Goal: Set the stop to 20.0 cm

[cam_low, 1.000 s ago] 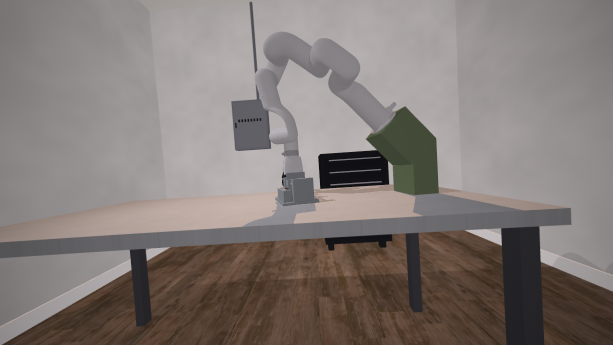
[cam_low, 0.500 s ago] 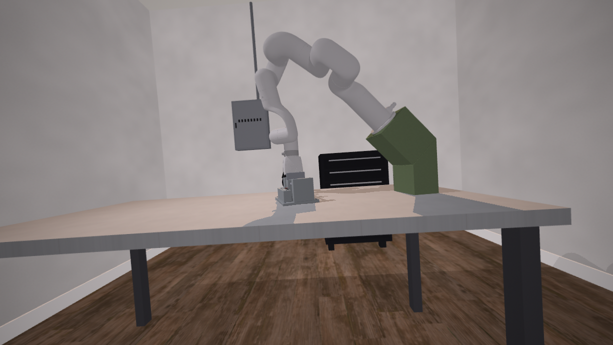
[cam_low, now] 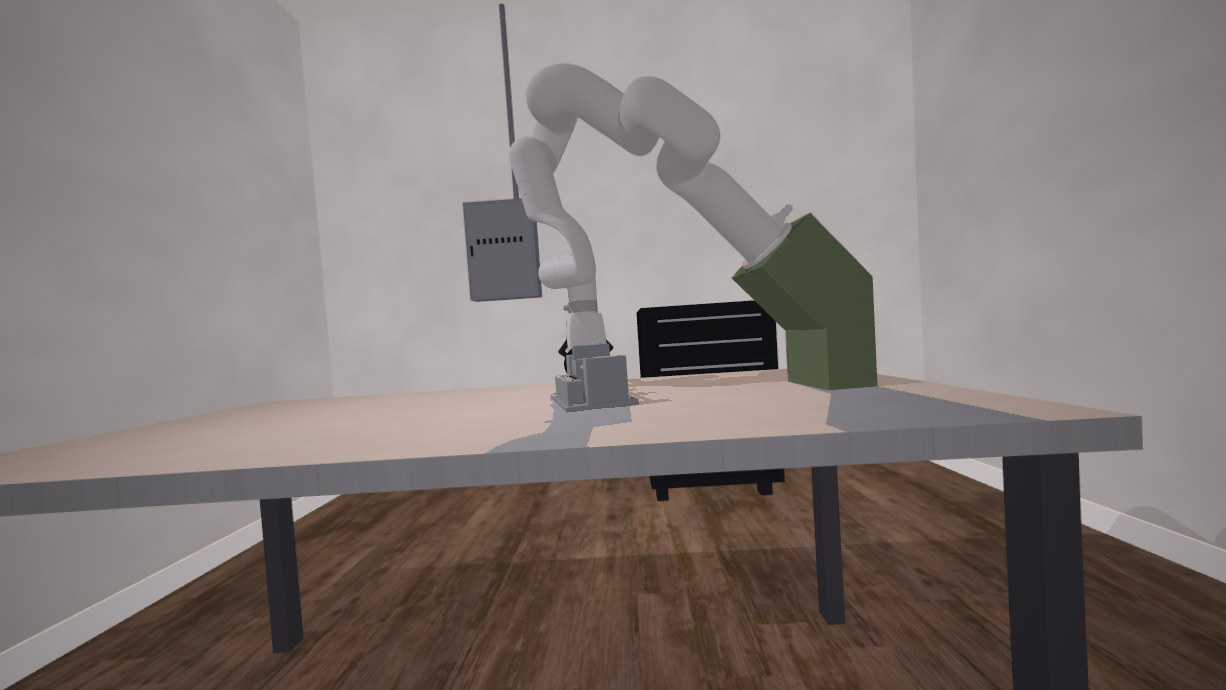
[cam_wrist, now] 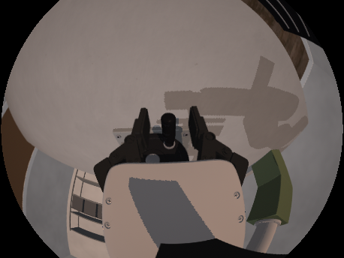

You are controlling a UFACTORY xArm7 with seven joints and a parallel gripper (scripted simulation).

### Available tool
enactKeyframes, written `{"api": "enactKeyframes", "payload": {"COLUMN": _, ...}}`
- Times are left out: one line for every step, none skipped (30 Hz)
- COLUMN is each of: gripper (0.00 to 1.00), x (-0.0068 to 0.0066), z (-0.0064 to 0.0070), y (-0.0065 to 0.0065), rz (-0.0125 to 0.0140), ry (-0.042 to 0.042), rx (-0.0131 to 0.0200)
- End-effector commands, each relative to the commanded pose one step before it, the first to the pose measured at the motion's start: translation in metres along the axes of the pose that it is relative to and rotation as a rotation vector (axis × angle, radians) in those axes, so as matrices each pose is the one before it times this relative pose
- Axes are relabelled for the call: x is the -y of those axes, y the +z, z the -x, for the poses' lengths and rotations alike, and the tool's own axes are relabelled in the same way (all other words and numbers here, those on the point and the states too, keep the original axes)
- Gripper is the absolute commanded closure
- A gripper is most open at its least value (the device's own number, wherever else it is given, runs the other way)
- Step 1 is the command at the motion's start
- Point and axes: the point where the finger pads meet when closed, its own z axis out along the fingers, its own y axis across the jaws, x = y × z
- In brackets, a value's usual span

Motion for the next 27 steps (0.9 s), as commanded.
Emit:
{"api": "enactKeyframes", "payload": {"gripper": 0.43, "x": 0.00094, "z": -0.00121, "y": -0.00081, "rz": -0.00223, "ry": 0.00078, "rx": -0.00229}}
{"api": "enactKeyframes", "payload": {"gripper": 0.43, "x": 0.0, "z": 0.0, "y": 0.0, "rz": 0.0, "ry": 0.0, "rx": 0.0}}
{"api": "enactKeyframes", "payload": {"gripper": 0.43, "x": 0.0, "z": 0.0, "y": 0.0, "rz": 0.0, "ry": 0.0, "rx": 0.0}}
{"api": "enactKeyframes", "payload": {"gripper": 0.43, "x": 0.0, "z": 0.0, "y": 0.0, "rz": 0.0, "ry": 0.0, "rx": 0.0}}
{"api": "enactKeyframes", "payload": {"gripper": 0.43, "x": 0.0, "z": 0.0, "y": 0.0, "rz": 0.0, "ry": 0.0, "rx": 0.0}}
{"api": "enactKeyframes", "payload": {"gripper": 0.43, "x": 0.0, "z": 0.0, "y": 0.0, "rz": 0.0, "ry": 0.0, "rx": 0.0}}
{"api": "enactKeyframes", "payload": {"gripper": 0.43, "x": 0.0, "z": 0.0, "y": 0.0, "rz": 0.0, "ry": 0.0, "rx": 0.0}}
{"api": "enactKeyframes", "payload": {"gripper": 0.43, "x": 0.0, "z": 0.0, "y": 0.0, "rz": 0.0, "ry": 0.0, "rx": 0.0}}
{"api": "enactKeyframes", "payload": {"gripper": 0.43, "x": 0.0, "z": 0.0, "y": 0.0, "rz": 0.0, "ry": 0.0, "rx": 0.0}}
{"api": "enactKeyframes", "payload": {"gripper": 0.43, "x": 0.0, "z": 0.0, "y": 0.0, "rz": 0.0, "ry": 0.0, "rx": 0.0}}
{"api": "enactKeyframes", "payload": {"gripper": 0.43, "x": 0.0, "z": 0.0, "y": 0.0, "rz": 0.0, "ry": 0.0, "rx": 0.0}}
{"api": "enactKeyframes", "payload": {"gripper": 0.43, "x": 0.0, "z": 0.0, "y": 0.0, "rz": 0.0, "ry": 0.0, "rx": 0.0}}
{"api": "enactKeyframes", "payload": {"gripper": 0.43, "x": 0.0, "z": 0.0, "y": 0.0, "rz": 0.0, "ry": 0.0, "rx": 0.0}}
{"api": "enactKeyframes", "payload": {"gripper": 0.43, "x": 0.0, "z": 0.0, "y": 0.0, "rz": 0.0, "ry": 0.0, "rx": 0.0}}
{"api": "enactKeyframes", "payload": {"gripper": 0.43, "x": 0.0, "z": 0.0, "y": 0.0, "rz": 0.0, "ry": 0.0, "rx": 0.0}}
{"api": "enactKeyframes", "payload": {"gripper": 0.43, "x": 0.0, "z": 0.0, "y": 0.0, "rz": 0.0, "ry": 0.0, "rx": 0.0}}
{"api": "enactKeyframes", "payload": {"gripper": 0.43, "x": 0.0, "z": 0.0, "y": 0.0, "rz": 0.0, "ry": 0.0, "rx": 0.0}}
{"api": "enactKeyframes", "payload": {"gripper": 0.43, "x": 0.0, "z": 0.0, "y": 0.0, "rz": 0.0, "ry": 0.0, "rx": 0.0}}
{"api": "enactKeyframes", "payload": {"gripper": 0.43, "x": 0.0, "z": 0.0, "y": 0.0, "rz": 0.0, "ry": 0.0, "rx": 0.0}}
{"api": "enactKeyframes", "payload": {"gripper": 0.43, "x": 0.0, "z": 0.0, "y": 0.0, "rz": 0.0, "ry": 0.0, "rx": 0.0}}
{"api": "enactKeyframes", "payload": {"gripper": 0.43, "x": 0.0, "z": 0.0, "y": -0.00009, "rz": 0.0, "ry": 0.0, "rx": 0.0}}
{"api": "enactKeyframes", "payload": {"gripper": 0.43, "x": 0.0, "z": 0.0, "y": -0.00056, "rz": 0.0, "ry": 0.0, "rx": 0.0}}
{"api": "enactKeyframes", "payload": {"gripper": 0.43, "x": 0.0, "z": 0.0, "y": -0.00139, "rz": 0.00001, "ry": 0.0, "rx": 0.0}}
{"api": "enactKeyframes", "payload": {"gripper": 0.43, "x": 0.0, "z": 0.0, "y": -0.00246, "rz": -0.00001, "ry": -0.00001, "rx": 0.0}}
{"api": "enactKeyframes", "payload": {"gripper": 0.43, "x": 0.0, "z": 0.0, "y": -0.00368, "rz": 0.00001, "ry": 0.00001, "rx": 0.00001}}
{"api": "enactKeyframes", "payload": {"gripper": 0.43, "x": 0.0, "z": 0.0, "y": -0.00493, "rz": 0.0, "ry": 0.0, "rx": 0.0}}
{"api": "enactKeyframes", "payload": {"gripper": 0.43, "x": 0.0, "z": 0.0, "y": -0.00613, "rz": 0.0, "ry": 0.0, "rx": 0.0}}
